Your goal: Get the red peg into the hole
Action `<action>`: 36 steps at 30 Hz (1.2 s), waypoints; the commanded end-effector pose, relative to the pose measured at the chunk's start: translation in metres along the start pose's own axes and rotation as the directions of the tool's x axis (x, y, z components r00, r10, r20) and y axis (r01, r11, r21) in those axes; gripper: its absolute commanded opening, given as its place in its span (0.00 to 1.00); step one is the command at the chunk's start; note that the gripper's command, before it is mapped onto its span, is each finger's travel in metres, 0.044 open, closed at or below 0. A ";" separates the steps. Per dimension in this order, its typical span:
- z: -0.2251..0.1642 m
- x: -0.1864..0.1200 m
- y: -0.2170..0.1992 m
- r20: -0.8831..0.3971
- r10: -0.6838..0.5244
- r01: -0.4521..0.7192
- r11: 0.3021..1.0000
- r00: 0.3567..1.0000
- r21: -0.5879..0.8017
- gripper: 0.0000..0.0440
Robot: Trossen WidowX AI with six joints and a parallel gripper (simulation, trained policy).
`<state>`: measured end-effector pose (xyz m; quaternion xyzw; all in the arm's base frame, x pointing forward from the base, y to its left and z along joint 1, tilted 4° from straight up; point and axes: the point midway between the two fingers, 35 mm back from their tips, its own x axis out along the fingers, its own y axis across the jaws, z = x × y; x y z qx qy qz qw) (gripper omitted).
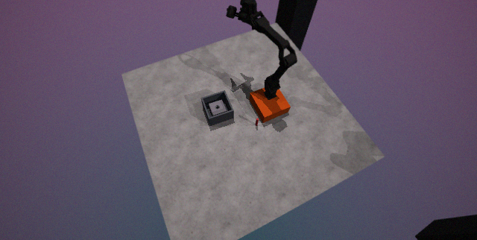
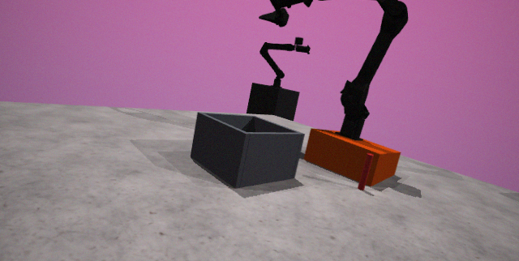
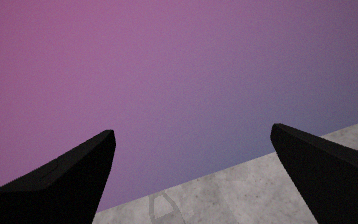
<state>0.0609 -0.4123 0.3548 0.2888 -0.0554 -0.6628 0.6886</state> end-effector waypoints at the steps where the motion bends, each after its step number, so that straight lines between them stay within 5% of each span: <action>1: -0.031 -0.006 0.021 -0.084 0.023 -0.023 1.000 0.996 -0.009 1.00; 19: -0.194 -0.106 0.116 -0.525 0.127 -0.210 0.973 0.842 -0.101 1.00; 36: -0.308 -0.236 0.106 -0.787 -0.003 -0.307 0.920 0.616 -0.244 1.00</action>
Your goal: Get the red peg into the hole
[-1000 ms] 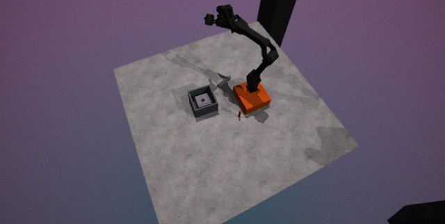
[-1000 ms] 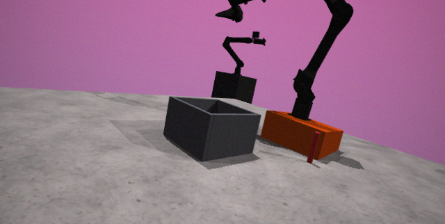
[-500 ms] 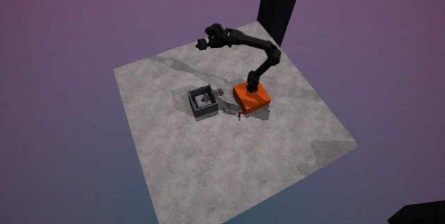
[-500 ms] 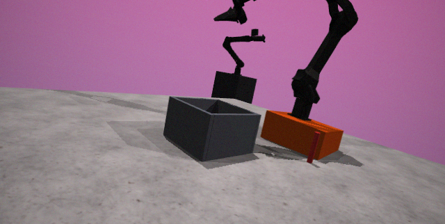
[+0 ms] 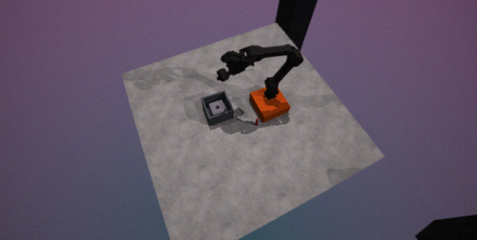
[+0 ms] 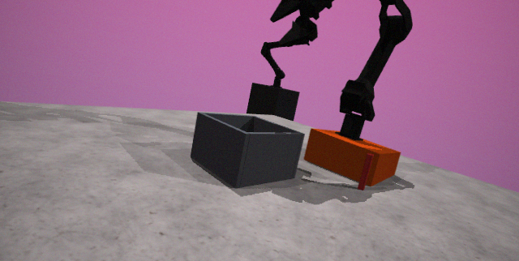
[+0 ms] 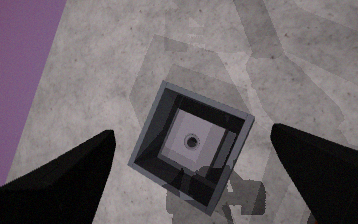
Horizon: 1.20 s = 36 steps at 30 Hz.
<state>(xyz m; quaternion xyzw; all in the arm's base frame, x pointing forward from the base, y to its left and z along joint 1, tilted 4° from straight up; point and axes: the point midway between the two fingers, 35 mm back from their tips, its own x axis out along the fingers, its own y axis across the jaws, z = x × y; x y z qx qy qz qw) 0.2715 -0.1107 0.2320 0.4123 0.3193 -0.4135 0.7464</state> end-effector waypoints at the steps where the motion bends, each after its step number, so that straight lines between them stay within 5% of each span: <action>1: -0.029 -0.001 -0.001 -0.056 -0.028 0.027 0.999 0.998 -0.030 1.00; 16: -0.145 -0.011 -0.022 -0.230 -0.192 0.147 0.969 0.954 -0.196 1.00; 36: -0.249 0.016 -0.074 -0.260 -0.385 0.283 0.891 0.885 -0.356 1.00</action>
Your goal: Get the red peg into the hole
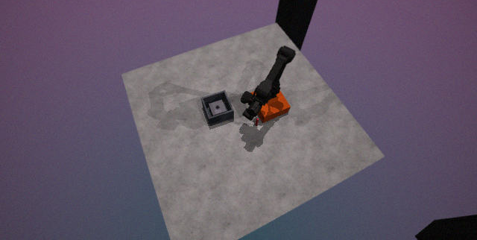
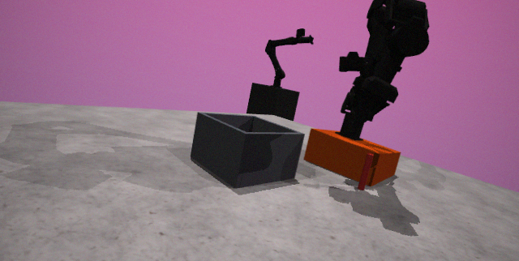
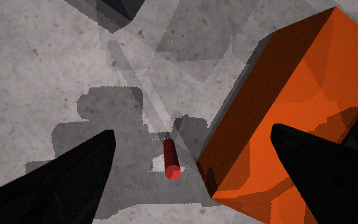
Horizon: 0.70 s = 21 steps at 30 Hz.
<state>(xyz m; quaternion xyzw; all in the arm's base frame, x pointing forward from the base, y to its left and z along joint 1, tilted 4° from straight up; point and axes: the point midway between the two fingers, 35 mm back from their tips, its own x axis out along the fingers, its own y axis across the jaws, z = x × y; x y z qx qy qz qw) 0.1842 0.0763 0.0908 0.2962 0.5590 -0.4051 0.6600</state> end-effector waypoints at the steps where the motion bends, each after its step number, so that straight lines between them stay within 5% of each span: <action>1: -0.010 0.014 -0.001 -0.008 -0.020 0.020 1.000 1.000 -0.008 1.00; 21: -0.051 0.095 0.016 -0.044 0.086 -0.089 0.995 0.995 -0.052 0.96</action>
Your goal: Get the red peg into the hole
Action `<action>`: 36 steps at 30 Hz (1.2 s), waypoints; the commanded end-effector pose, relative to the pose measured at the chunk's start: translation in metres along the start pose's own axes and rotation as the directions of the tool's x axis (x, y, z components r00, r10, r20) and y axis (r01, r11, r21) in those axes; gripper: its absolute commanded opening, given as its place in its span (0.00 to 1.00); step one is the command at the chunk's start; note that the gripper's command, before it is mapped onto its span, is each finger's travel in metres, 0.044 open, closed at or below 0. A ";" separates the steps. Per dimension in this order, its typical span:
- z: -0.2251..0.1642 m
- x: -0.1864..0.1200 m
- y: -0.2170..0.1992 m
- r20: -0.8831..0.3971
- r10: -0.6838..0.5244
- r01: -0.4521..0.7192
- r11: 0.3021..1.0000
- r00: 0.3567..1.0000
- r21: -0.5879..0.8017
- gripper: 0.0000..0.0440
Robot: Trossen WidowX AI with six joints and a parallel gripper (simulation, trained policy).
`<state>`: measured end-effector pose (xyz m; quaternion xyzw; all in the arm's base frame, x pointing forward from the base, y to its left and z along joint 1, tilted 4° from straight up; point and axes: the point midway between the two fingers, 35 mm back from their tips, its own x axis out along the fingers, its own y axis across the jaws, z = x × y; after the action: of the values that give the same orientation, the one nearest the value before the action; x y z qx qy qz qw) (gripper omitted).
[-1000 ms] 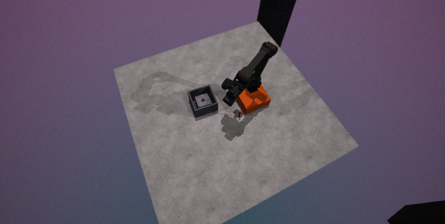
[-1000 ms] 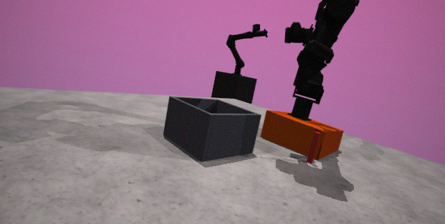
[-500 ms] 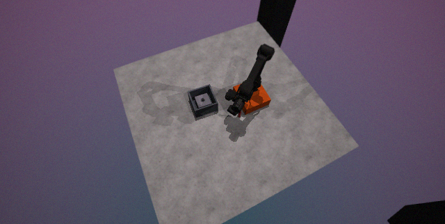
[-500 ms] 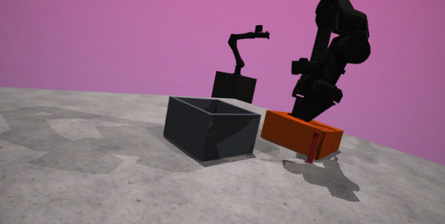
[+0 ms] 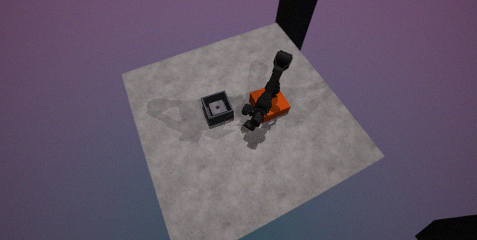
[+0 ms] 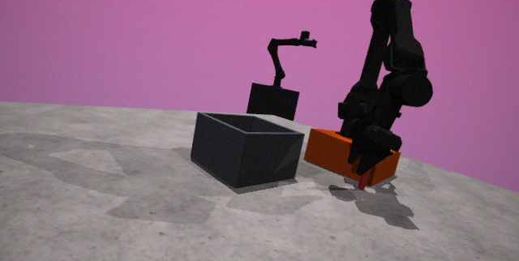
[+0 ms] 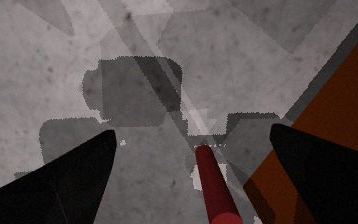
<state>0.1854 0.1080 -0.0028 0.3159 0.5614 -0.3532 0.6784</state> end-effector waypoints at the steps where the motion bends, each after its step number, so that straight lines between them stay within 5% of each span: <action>1: -0.008 0.011 -0.008 -0.017 -0.019 0.019 1.000 1.000 -0.013 0.91; 17: -0.014 0.011 -0.006 -0.116 -0.055 0.051 0.998 0.992 -0.042 0.00; 36: 0.047 -0.053 0.029 0.064 0.031 -0.020 0.986 0.998 -0.164 0.00</action>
<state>0.2217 0.0968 0.0492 0.2592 0.5684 -0.3077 0.7177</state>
